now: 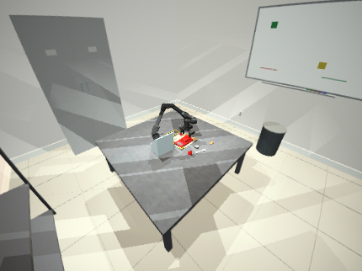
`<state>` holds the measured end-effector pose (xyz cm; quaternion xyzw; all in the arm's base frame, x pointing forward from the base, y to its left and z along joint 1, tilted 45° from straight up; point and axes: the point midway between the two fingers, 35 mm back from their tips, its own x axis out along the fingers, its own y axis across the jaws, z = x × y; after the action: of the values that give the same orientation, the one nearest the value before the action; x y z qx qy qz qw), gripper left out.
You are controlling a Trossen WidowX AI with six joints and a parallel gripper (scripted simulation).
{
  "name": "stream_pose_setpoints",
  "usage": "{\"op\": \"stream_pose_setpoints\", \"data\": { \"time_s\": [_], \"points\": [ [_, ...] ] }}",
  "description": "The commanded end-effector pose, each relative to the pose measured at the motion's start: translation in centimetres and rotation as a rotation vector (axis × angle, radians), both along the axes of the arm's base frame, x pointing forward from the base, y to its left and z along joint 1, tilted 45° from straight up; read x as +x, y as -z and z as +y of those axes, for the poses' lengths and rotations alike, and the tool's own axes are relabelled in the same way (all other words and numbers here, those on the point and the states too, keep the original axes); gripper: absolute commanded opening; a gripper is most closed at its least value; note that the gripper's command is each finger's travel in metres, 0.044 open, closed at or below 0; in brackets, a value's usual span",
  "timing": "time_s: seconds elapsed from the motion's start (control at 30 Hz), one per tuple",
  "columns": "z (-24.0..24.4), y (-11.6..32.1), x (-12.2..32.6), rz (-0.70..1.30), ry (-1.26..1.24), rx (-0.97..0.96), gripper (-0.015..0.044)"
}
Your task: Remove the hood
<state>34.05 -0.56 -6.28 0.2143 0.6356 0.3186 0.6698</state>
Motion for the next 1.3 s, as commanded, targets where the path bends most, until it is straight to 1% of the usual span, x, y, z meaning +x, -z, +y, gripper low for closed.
{"op": "stream_pose_setpoints", "data": {
  "time_s": [0.0,1.27],
  "points": [
    [0.3,0.3,-0.1,0.003,0.004,0.005,0.0440],
    [1.8,1.8,-0.2,0.003,0.004,0.006,0.0440]
  ]
}}
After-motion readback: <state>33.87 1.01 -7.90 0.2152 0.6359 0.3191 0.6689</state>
